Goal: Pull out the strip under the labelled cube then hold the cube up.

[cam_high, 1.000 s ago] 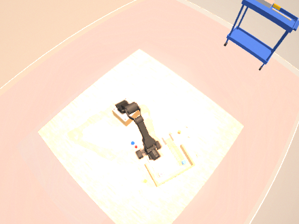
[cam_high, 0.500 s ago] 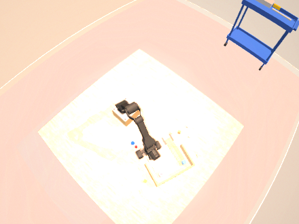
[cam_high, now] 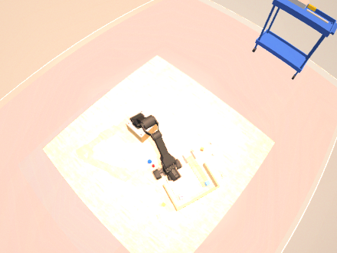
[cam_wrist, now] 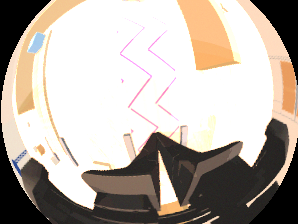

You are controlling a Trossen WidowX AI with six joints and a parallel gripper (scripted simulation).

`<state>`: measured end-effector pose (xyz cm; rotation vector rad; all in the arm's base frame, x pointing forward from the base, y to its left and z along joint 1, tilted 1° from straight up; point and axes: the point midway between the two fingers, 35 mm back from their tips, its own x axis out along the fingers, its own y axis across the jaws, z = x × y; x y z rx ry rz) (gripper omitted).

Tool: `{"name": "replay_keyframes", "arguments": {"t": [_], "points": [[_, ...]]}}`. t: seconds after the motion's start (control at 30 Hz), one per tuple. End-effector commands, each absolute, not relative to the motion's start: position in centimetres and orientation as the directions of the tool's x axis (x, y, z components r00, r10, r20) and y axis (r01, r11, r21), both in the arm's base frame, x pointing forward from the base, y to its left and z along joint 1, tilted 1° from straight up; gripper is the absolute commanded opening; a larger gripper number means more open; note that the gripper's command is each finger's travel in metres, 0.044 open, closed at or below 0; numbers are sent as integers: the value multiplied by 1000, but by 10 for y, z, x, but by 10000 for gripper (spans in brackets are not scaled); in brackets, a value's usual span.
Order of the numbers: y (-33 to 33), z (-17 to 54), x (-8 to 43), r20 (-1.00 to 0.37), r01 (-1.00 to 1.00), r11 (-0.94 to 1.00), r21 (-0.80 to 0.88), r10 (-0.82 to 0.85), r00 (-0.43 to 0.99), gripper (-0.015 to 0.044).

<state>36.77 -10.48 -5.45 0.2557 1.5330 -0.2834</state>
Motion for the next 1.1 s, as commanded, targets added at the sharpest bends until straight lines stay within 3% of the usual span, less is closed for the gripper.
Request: {"name": "replay_keyframes", "arguments": {"t": [0.0, 1.07], "points": [[-106, -57, 368, -1000, 339, 941, -17, -23, 15, 0], [-102, -60, 361, -1000, 339, 941, -17, -23, 14, 0]]}}
